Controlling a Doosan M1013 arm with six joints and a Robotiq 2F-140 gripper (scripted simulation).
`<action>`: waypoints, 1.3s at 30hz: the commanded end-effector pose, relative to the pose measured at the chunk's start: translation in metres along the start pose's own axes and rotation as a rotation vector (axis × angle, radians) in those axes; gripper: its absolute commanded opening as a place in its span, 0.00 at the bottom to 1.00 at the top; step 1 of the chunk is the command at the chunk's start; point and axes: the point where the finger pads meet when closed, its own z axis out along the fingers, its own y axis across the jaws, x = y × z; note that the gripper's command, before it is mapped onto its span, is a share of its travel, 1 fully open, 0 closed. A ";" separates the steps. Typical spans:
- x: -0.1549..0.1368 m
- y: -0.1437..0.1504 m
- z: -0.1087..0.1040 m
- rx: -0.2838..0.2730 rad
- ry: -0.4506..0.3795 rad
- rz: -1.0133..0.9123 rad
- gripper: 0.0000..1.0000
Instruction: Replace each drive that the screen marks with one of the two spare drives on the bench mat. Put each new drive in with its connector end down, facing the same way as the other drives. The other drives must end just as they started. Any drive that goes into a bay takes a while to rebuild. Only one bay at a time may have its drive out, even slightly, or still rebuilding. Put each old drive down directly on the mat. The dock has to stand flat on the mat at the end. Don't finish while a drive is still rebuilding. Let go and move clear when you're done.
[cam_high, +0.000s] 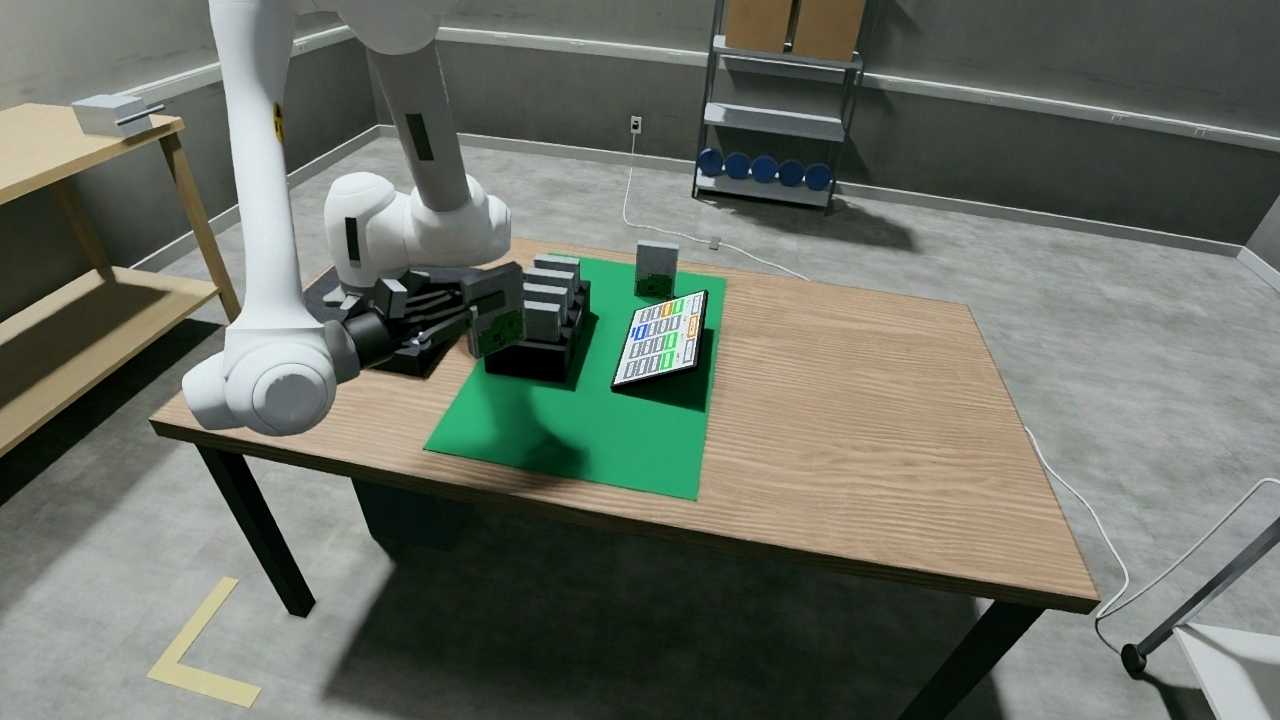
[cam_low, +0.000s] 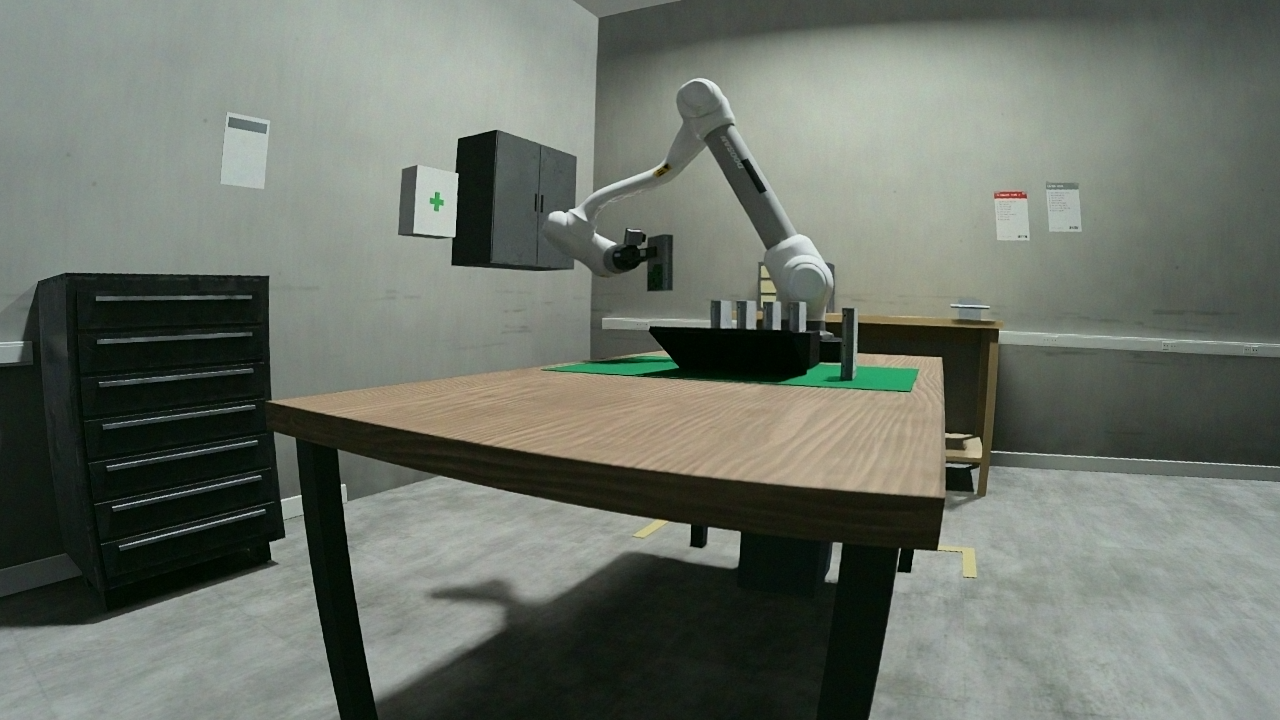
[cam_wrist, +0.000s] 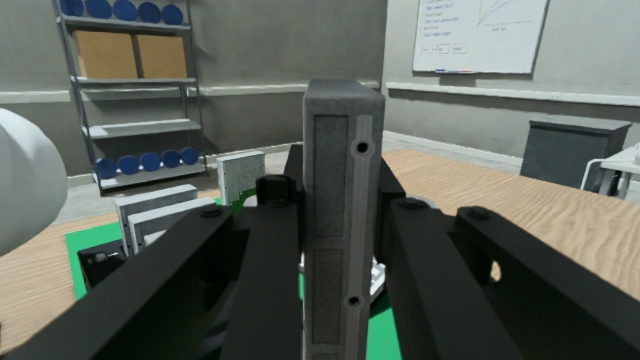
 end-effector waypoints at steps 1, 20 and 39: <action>0.001 0.001 0.000 0.000 0.000 -0.001 0.10; 0.001 0.003 0.002 0.000 0.000 -0.001 0.10; 0.001 0.003 0.002 0.000 0.000 -0.001 0.10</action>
